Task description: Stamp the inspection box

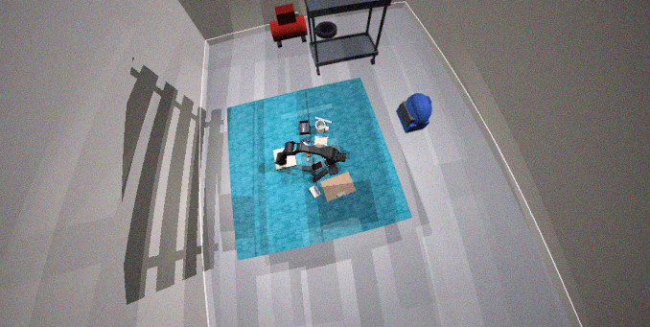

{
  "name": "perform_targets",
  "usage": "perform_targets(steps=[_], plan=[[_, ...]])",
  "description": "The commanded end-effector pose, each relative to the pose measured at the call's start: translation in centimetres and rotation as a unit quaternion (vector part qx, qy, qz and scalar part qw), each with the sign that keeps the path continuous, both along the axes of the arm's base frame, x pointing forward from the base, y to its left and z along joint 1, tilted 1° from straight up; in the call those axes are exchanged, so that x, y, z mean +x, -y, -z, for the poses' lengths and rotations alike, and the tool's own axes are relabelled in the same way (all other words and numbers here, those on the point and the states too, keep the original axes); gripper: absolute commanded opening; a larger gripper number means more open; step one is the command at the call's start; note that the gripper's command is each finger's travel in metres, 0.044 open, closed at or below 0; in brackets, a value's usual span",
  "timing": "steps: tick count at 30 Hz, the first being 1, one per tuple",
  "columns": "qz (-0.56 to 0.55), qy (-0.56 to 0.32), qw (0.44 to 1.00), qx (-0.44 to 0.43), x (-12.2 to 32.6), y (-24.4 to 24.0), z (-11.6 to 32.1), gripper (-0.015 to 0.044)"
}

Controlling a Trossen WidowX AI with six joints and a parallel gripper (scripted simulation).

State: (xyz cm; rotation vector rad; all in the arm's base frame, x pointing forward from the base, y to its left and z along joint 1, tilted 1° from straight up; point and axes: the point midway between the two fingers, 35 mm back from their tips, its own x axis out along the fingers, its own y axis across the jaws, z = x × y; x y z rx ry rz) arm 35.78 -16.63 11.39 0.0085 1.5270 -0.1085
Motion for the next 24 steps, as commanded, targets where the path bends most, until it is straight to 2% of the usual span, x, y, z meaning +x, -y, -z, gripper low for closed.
perform_targets(steps=[1, 14, 24], plan=[[0.002, 0.003, 1.0, -0.005, 0.0, 0.1, -0.5, 0.0], [0.002, 0.004, 1.0, -0.007, -0.1, 0.0, -1.1, 0.0], [0.002, 0.003, 1.0, -0.006, -3.0, -1.4, -1.4, 0.0]])
